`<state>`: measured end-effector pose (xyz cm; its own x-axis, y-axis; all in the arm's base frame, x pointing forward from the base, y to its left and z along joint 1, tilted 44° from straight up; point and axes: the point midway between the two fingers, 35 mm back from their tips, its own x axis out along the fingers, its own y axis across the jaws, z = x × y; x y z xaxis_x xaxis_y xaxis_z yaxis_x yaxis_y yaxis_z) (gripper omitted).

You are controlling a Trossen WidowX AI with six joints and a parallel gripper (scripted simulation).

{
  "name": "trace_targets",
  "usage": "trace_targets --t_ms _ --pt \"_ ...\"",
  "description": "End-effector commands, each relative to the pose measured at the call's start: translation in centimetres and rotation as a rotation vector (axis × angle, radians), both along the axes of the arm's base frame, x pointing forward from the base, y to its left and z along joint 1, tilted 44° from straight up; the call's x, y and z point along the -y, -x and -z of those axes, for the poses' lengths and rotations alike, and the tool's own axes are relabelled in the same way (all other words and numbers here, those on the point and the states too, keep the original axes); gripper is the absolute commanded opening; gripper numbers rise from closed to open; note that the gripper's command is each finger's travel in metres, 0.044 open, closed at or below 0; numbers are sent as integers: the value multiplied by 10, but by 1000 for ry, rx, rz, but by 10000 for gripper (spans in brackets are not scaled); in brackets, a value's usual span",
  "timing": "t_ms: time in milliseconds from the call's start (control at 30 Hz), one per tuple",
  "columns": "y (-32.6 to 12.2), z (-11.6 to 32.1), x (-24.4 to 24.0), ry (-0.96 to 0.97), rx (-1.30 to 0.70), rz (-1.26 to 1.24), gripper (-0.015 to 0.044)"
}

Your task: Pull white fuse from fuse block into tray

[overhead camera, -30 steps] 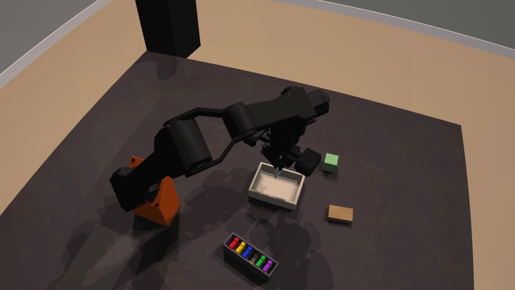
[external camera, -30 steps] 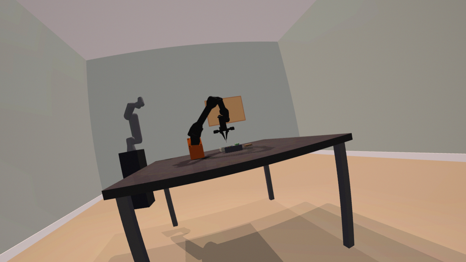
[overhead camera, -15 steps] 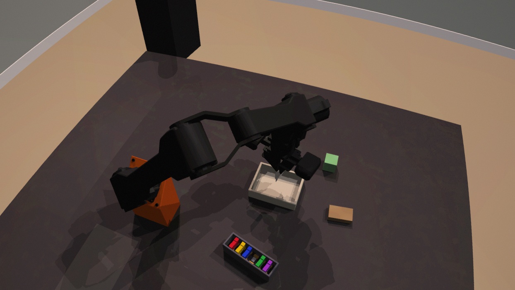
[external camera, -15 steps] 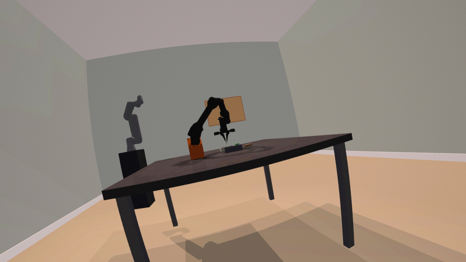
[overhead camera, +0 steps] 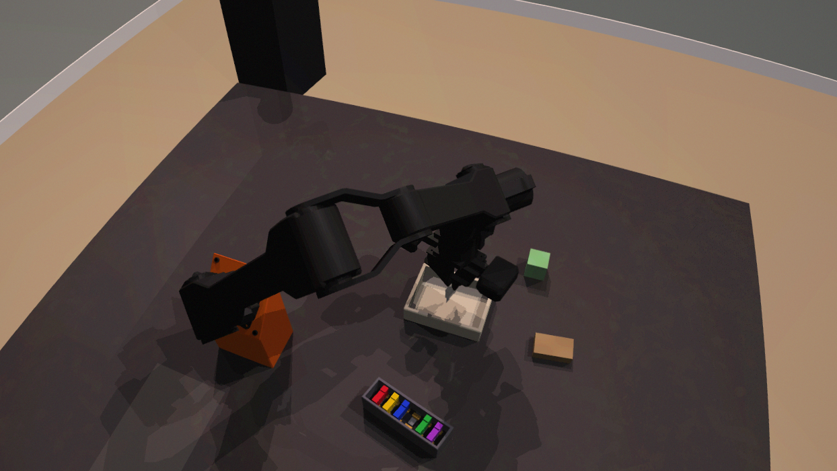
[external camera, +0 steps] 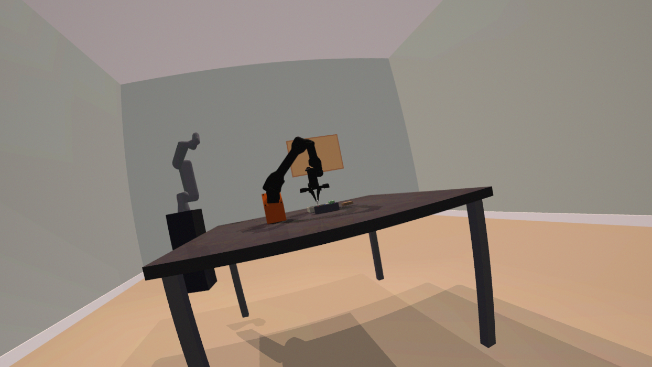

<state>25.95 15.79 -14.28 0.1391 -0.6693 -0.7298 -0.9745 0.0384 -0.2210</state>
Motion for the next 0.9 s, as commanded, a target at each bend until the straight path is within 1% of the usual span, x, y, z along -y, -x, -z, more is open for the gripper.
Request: trace_targets --t_ms 0,333,367,500,867 --pt "0 0 0 -1 1 0 53" --pt "0 0 0 -1 1 0 315" --pt "0 -2 -2 0 0 -1 330" --pt "6 -28 -25 4 -4 -4 330" --pt "5 -27 -25 4 -2 -10 330"
